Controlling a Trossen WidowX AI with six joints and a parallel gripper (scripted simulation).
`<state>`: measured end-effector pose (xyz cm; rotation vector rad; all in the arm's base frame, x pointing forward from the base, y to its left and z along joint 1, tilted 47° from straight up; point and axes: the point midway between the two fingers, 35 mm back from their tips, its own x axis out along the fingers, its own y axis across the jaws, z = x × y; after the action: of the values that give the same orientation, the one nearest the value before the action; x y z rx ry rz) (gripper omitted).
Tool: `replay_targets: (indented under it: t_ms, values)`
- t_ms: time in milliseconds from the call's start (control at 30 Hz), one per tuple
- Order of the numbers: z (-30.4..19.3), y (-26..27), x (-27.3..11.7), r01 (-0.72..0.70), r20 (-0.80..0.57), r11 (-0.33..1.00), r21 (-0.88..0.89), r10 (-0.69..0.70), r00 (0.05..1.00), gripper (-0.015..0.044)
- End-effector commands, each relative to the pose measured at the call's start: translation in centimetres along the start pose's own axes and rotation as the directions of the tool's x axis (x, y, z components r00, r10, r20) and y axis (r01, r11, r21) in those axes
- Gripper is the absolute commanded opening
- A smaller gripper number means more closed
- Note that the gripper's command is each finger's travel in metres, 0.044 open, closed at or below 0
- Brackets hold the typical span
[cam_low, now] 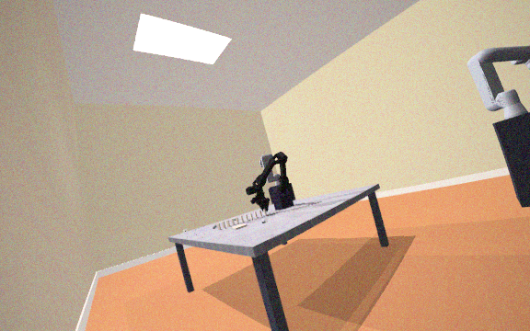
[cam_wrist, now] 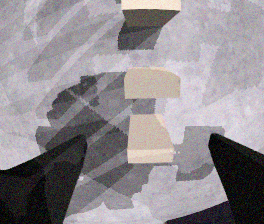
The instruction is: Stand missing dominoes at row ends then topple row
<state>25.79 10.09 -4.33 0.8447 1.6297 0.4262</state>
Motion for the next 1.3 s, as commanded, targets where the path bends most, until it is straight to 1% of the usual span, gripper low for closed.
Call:
replay_targets:
  t_ms: [0,100,300,600,633,667,733,833,933,1033,1100,1133,1167,1267]
  values:
    - [1.0,-0.1,-3.5,0.007,0.018,1.0,-0.005,-0.007,1.0,0.044]
    - [0.9,-0.2,-8.7,0.012,0.018,1.0,-0.007,-0.012,1.0,0.044]
    - [0.1,-0.1,-12.9,0.004,0.013,1.0,-0.01,-0.004,1.0,0.044]
    - [0.1,-0.1,-13.0,0.004,0.013,1.0,-0.01,-0.004,1.0,0.044]
    - [0.0,-0.1,-12.9,0.004,0.013,1.0,-0.029,-0.004,1.0,0.0414]
    - [-0.1,-0.1,-12.7,0.005,0.013,0.996,-0.084,-0.004,1.0,0.0388]
    - [-0.5,-0.1,-11.8,0.007,0.013,0.959,-0.284,-0.004,1.0,0.0335]
    - [-1.2,0.0,-10.4,0.01,0.013,0.812,-0.584,-0.003,1.0,0.0256]
    - [-2.1,0.0,-9.0,0.011,0.012,0.574,-0.819,-0.002,1.0,0.0177]
    - [-3.0,0.0,-7.6,0.01,0.011,0.271,-0.962,0.001,1.0,0.0099]
    - [-3.6,-0.1,-6.8,0.009,0.009,0.07,-0.997,0.003,1.0,0.0046]
    - [-3.8,-0.1,-6.6,0.009,0.009,0.015,-1.0,0.004,1.0,0.002]
    - [-3.8,-0.1,-6.6,0.009,0.009,-0.003,-1.0,0.004,1.0,0.0]
    - [-3.8,-0.1,-6.6,0.009,0.009,-0.003,-1.0,0.004,1.0,0.0]
